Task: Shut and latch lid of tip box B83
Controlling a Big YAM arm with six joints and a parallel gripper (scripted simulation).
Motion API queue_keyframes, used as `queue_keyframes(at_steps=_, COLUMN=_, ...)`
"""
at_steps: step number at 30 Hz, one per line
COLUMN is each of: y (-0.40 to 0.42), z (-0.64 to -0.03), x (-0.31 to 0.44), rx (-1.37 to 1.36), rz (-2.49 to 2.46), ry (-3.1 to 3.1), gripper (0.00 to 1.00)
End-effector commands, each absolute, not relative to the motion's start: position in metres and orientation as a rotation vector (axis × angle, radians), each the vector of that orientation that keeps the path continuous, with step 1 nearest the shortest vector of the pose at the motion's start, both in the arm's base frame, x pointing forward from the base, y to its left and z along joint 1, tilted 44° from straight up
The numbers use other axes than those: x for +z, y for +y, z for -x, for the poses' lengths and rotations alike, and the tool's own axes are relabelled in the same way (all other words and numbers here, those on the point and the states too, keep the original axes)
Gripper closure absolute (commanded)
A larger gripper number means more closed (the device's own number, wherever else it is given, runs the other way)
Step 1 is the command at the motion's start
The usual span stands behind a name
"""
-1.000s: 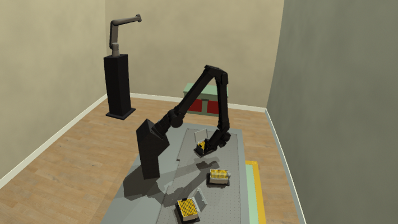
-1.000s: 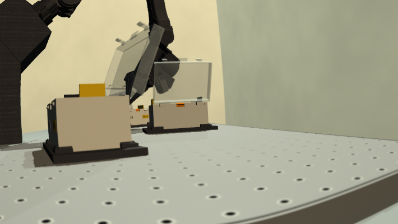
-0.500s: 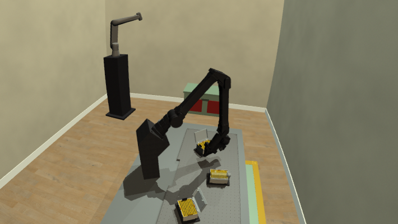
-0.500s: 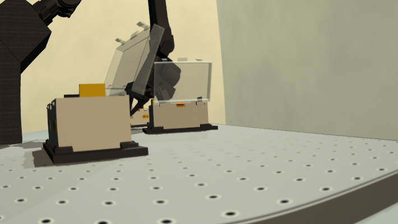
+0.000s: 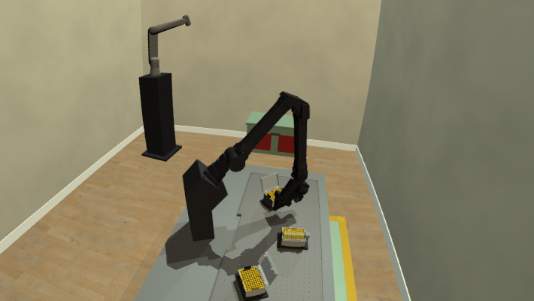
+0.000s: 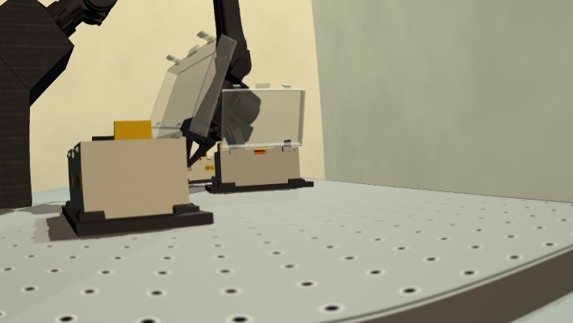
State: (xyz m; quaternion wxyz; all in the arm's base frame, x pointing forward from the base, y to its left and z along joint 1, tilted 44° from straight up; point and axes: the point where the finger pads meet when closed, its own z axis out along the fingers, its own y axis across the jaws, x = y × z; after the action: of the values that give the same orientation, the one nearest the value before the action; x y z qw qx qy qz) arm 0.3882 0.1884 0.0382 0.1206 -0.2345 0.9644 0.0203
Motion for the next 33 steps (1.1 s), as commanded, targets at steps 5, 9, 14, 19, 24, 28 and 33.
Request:
queue_keyframes(at_steps=5, y=0.189, z=-0.390, x=0.040, rx=0.061, rz=0.682, ry=2.810, gripper=1.00)
queue_keyframes(at_steps=9, y=0.189, z=-0.390, x=0.040, rx=0.061, rz=0.682, ry=2.810, gripper=1.00)
queue_keyframes(at_steps=14, y=0.189, z=-0.390, x=0.040, rx=0.061, rz=0.682, ry=2.810, gripper=1.00)
queue_keyframes(at_steps=19, y=0.189, z=-0.390, x=0.040, rx=0.061, rz=0.682, ry=2.810, gripper=1.00)
queue_keyframes(at_steps=24, y=0.189, z=-0.390, x=0.040, rx=0.061, rz=0.682, ry=2.810, gripper=1.00)
queue_keyframes(at_steps=28, y=0.189, z=-0.390, x=0.040, rx=0.061, rz=0.682, ry=2.810, gripper=1.00)
queue_keyframes(at_steps=33, y=0.182, z=-0.376, x=0.054, rx=0.061, rz=0.676, ry=2.813, gripper=1.00)
